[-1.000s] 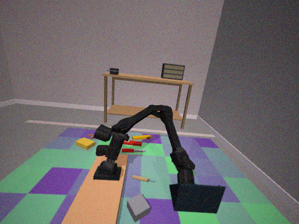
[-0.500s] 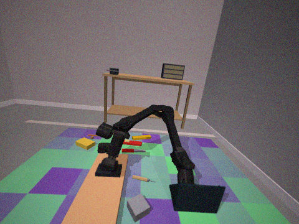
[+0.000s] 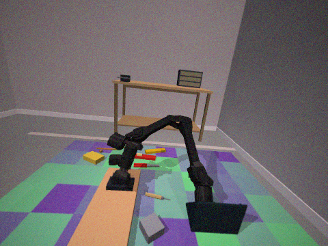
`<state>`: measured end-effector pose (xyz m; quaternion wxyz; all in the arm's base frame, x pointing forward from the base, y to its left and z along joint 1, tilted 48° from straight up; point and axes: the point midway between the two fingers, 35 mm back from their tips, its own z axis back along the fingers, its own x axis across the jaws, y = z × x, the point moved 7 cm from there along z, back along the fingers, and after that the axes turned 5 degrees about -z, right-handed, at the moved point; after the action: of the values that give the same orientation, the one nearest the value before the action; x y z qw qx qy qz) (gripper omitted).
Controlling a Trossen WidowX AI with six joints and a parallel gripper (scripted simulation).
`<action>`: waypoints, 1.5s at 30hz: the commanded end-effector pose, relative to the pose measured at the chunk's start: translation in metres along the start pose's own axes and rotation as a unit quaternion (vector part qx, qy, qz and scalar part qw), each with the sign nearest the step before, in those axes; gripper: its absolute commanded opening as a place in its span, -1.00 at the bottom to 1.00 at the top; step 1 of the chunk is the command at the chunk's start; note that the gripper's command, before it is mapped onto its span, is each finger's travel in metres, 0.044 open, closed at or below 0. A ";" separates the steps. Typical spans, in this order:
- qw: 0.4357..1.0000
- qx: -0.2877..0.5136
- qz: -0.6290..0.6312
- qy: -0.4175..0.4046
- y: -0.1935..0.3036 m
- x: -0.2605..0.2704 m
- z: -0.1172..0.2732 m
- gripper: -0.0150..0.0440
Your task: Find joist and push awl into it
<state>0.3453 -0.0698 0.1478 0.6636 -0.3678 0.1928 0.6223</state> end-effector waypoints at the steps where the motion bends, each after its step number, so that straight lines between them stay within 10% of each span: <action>1: 1.000 0.001 -0.008 0.008 -0.001 -0.014 0.000 -0.49; 45: 1.000 0.000 -0.008 0.009 -0.006 -0.074 0.001 -0.49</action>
<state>0.3408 -0.1135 0.1966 0.6631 -0.3697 0.1934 0.6214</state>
